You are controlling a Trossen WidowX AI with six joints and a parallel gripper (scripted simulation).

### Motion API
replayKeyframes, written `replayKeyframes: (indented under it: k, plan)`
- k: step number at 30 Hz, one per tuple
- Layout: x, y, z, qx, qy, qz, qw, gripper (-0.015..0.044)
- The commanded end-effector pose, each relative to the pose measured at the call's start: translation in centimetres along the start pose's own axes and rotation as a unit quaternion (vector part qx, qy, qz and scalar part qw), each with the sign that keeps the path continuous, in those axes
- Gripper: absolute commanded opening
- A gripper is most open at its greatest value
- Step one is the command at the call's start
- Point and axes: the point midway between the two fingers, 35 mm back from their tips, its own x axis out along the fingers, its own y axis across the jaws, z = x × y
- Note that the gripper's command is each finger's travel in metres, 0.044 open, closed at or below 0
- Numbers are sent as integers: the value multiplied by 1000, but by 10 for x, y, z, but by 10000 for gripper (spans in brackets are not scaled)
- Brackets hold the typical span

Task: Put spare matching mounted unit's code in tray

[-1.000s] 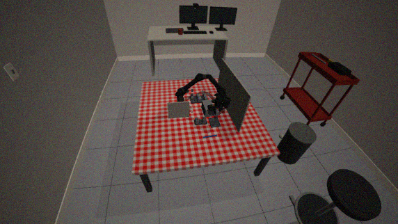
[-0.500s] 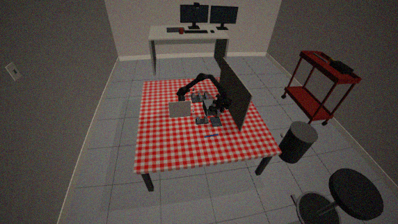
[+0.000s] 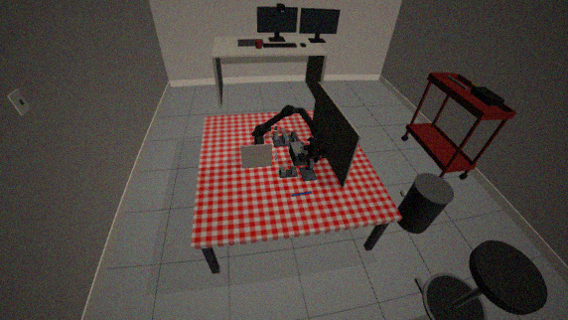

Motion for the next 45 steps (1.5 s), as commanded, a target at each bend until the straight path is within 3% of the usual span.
replayKeyframes:
  k: [1, 45]
  plan:
    - [5, 1, 1, 3, -2, -1, 1000, 0]
    - [61, 5, 5, 2, -4, -1, 1000, 0]
